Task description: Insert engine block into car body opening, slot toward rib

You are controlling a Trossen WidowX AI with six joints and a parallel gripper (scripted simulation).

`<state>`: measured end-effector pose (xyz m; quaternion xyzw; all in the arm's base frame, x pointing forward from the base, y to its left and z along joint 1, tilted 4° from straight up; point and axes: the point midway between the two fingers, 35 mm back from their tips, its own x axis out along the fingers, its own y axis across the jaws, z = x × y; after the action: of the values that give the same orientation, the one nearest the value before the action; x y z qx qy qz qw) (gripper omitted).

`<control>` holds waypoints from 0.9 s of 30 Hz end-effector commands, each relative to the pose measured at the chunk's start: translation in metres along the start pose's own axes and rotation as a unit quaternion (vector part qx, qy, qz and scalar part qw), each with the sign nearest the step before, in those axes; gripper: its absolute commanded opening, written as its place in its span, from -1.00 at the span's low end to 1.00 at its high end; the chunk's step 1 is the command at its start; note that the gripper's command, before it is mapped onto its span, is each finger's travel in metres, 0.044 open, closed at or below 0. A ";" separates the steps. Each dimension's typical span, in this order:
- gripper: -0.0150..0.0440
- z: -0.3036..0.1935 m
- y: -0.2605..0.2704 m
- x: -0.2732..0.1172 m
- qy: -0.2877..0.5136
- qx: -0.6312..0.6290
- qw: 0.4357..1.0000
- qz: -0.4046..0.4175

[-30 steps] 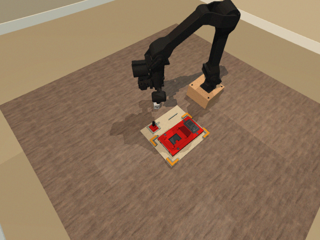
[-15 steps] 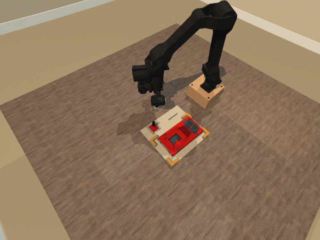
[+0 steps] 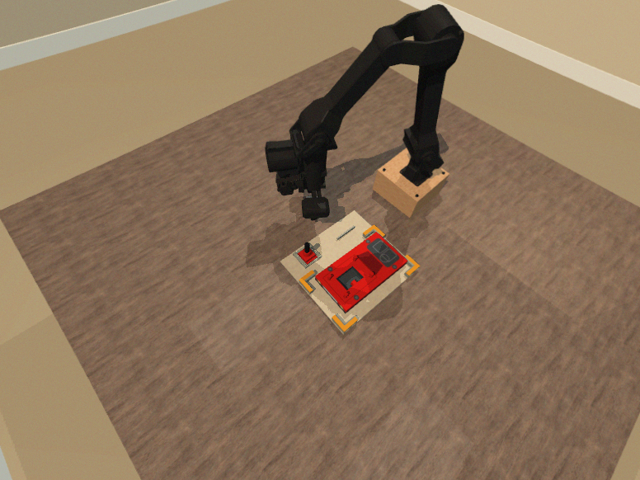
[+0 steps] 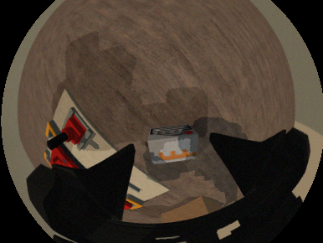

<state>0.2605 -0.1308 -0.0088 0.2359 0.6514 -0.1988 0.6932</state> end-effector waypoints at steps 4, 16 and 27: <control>1.00 -0.003 0.001 0.011 0.004 0.003 1.000 0.002; 0.20 -0.003 0.001 0.011 0.004 0.003 1.000 0.002; -0.49 0.004 0.006 0.000 -0.010 0.015 1.000 0.012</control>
<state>0.2612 -0.1278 -0.0174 0.2446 0.6504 -0.2002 0.6907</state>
